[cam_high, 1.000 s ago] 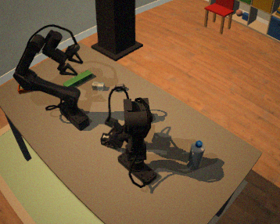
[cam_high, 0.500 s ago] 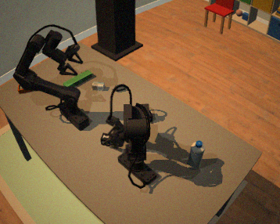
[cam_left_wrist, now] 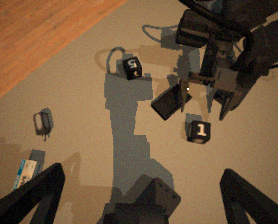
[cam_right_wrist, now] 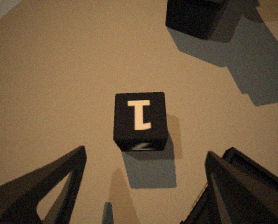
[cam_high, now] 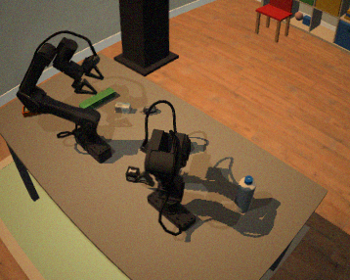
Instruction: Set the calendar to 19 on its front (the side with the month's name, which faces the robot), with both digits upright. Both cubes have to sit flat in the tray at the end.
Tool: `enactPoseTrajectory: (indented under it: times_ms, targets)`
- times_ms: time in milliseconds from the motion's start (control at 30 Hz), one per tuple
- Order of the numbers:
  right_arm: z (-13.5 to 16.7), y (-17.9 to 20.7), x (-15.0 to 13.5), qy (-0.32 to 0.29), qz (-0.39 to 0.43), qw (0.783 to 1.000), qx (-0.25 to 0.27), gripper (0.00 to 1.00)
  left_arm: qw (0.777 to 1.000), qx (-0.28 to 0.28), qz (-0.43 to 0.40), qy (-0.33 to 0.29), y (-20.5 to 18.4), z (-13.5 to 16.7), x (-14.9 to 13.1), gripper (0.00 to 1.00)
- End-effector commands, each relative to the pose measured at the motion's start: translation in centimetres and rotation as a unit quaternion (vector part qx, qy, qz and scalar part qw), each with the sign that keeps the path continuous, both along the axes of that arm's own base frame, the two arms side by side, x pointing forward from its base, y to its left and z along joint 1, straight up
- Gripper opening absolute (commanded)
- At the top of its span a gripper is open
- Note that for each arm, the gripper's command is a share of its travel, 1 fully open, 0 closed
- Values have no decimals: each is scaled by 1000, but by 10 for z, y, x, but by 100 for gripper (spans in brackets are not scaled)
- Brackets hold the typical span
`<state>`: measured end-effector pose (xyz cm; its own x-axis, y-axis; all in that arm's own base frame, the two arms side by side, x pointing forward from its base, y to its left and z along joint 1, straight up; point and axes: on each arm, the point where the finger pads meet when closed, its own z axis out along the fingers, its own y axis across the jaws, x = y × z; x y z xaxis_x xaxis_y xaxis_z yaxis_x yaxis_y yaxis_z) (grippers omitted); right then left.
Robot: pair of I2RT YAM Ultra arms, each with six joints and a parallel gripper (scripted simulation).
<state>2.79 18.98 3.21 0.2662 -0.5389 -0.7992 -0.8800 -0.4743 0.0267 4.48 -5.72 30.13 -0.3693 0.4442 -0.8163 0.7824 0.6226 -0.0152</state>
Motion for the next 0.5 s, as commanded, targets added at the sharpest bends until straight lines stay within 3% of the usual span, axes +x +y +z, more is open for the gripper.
enactPoseTrajectory:
  times_ms: [0,133,233,467]
  targets:
    - [25,-25,-5,24,65,998,-15,100,1000,1,0,0,3,0,-2,100]
    - [30,-31,-2,-1,86,996,0,100,1000,1,0,0,3,0,-2,100]
    - [26,-33,1,5,77,997,-23,69,1000,-1,10,1,5,0,1,100]
    - [17,-42,40,38,-4,984,-177,69,999,2,51,15,2,-4,26,100]
